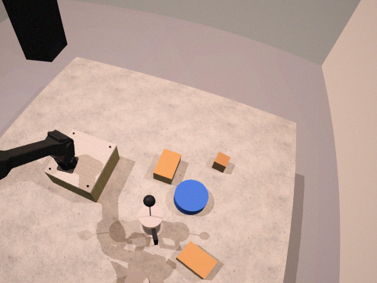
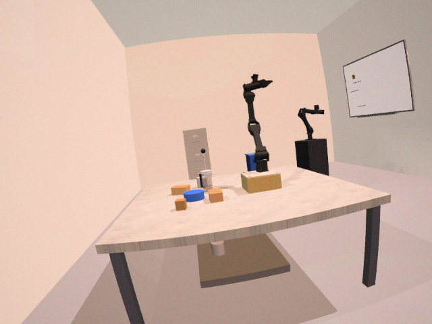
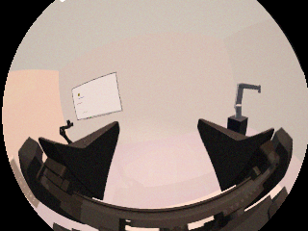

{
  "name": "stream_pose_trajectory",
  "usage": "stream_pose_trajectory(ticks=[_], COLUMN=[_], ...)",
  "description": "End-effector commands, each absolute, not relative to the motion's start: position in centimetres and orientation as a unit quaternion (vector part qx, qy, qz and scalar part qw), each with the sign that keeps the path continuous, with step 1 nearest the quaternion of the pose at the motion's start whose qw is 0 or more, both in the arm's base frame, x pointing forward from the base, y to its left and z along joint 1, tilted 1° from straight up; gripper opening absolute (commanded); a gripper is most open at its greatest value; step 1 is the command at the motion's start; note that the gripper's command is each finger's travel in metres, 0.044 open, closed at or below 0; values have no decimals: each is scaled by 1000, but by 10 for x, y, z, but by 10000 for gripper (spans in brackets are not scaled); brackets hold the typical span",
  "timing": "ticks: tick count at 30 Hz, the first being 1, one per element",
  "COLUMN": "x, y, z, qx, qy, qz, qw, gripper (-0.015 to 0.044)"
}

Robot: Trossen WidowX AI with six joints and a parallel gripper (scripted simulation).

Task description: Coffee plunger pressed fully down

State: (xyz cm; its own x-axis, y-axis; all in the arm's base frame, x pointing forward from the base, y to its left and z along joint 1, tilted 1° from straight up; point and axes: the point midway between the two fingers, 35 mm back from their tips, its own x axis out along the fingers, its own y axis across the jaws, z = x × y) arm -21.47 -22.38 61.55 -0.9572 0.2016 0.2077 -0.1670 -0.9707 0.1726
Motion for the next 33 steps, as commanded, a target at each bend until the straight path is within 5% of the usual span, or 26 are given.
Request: stream_pose_trajectory(ticks=[1,21,33], x=[-215,-213,-160], y=[-221,-124,-15], z=[617,661,686], qx=[115,249,351], qy=[77,45,2], qz=[986,947,868], qw=[95,196,351], gripper=[426,440,440])
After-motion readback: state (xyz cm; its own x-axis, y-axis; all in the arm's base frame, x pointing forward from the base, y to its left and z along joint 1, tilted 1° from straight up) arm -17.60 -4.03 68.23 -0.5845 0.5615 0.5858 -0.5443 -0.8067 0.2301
